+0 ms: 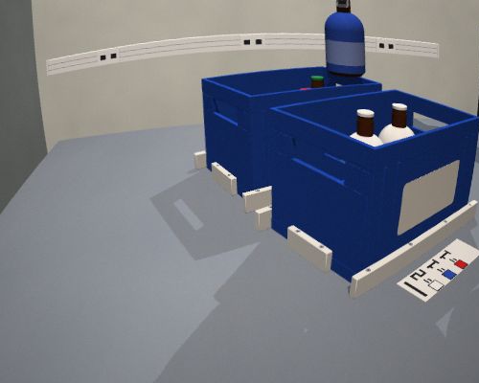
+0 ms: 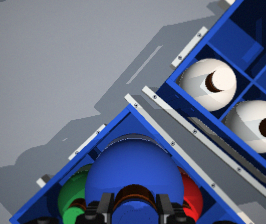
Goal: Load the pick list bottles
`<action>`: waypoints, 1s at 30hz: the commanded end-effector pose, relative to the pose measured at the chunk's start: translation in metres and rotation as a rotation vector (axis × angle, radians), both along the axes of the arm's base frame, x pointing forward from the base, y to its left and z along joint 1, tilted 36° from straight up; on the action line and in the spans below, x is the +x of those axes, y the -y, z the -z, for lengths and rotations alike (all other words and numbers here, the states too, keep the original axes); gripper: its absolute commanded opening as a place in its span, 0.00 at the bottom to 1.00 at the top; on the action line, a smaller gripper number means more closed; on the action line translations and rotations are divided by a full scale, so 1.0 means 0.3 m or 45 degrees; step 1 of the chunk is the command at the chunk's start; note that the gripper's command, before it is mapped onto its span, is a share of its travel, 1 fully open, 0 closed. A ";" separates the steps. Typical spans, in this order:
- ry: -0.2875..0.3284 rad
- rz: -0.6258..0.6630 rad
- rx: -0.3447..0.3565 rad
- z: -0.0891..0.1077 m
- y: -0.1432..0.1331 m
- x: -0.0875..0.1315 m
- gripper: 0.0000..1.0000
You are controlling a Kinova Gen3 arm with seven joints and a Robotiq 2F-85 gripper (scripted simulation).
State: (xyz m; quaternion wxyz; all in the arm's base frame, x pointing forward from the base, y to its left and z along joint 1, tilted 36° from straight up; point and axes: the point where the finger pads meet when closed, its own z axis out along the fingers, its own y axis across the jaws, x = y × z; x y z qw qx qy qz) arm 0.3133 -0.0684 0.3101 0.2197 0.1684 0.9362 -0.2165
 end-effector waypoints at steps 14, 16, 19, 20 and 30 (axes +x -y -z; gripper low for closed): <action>0.001 -0.001 0.000 0.028 -0.082 0.045 0.10; 0.001 -0.001 0.000 0.033 -0.093 0.051 0.10; 0.001 -0.001 0.000 0.039 -0.110 0.061 0.10; 0.001 -0.001 0.000 0.039 -0.110 0.061 0.10; 0.001 -0.001 0.000 0.057 -0.160 0.088 0.10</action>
